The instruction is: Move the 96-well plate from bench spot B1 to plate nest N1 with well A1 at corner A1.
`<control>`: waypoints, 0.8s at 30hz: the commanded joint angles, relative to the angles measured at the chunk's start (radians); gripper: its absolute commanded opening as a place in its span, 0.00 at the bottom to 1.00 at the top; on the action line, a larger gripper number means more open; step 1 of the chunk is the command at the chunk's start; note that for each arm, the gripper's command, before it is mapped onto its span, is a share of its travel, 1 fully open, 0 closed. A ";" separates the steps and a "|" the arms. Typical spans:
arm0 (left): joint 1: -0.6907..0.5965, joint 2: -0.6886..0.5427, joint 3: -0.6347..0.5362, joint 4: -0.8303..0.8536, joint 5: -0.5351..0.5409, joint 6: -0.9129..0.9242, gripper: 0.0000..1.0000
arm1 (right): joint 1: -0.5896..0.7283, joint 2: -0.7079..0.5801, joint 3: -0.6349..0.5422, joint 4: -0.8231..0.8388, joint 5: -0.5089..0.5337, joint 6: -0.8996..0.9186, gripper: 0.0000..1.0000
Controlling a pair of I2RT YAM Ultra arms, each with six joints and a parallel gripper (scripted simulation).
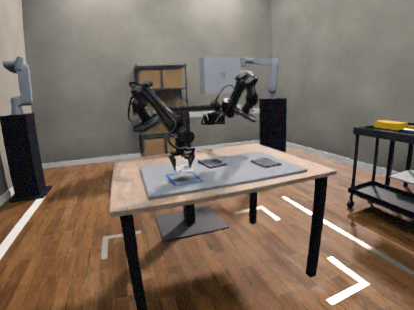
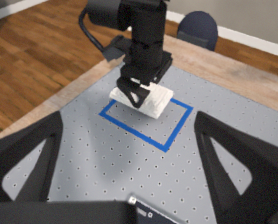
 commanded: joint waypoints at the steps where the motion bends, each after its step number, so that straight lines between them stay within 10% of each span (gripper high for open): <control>1: -0.013 0.003 -0.012 0.004 0.001 -0.008 1.00 | 0.004 -0.039 -0.029 -0.045 0.010 0.017 0.79; 24: -0.013 0.003 -0.012 0.004 0.001 -0.008 1.00 | 0.012 -0.036 -0.019 -0.026 0.014 -0.682 0.79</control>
